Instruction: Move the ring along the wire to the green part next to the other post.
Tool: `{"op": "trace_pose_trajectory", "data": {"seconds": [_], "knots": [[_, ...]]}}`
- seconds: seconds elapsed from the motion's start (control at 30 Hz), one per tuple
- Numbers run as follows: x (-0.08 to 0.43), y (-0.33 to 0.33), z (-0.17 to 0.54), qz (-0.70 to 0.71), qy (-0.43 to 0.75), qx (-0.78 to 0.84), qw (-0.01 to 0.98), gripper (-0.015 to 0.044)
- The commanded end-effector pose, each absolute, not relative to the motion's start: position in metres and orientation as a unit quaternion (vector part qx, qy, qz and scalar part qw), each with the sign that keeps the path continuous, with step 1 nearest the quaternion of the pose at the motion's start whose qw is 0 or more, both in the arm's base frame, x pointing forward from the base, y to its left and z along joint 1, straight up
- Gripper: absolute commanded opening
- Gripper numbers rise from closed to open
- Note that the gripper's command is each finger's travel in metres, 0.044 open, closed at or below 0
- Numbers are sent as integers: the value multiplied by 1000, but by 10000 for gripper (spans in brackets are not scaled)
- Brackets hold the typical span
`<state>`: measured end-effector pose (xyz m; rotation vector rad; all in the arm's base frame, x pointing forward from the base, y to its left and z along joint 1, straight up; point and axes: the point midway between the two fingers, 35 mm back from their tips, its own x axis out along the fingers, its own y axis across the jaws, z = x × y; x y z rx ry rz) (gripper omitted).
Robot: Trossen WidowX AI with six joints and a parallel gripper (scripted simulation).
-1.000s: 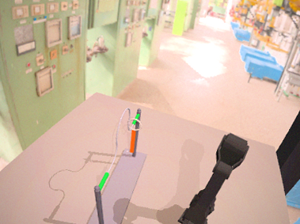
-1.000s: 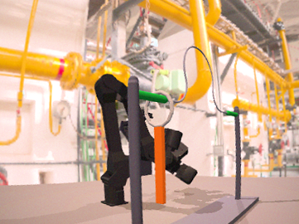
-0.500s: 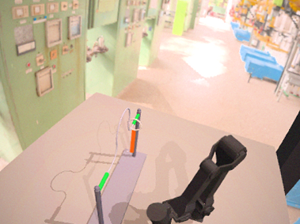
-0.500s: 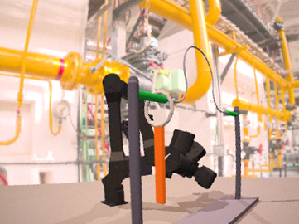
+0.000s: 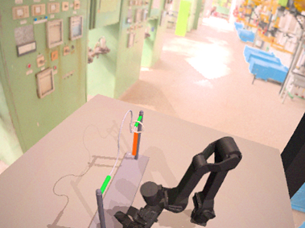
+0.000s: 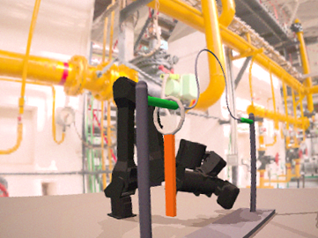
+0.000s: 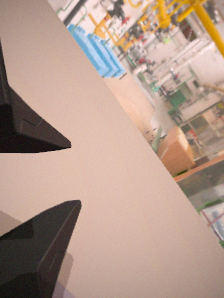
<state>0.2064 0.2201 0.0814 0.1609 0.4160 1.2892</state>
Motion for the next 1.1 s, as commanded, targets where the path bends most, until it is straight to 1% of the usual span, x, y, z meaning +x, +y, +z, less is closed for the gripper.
{"op": "trace_pose_trajectory", "data": {"seconds": [0.0, 0.27, 0.53, 0.8, 1.07], "knots": [[227, 194, 80, 562, 175, 75, 805, 160], [259, 139, 78, 490, 146, 73, 856, 160], [278, 80, 76, 412, 118, 67, 901, 160], [283, 19, 74, 329, 93, 55, 938, 160], [274, -40, 72, 243, 71, 38, 967, 160]]}}
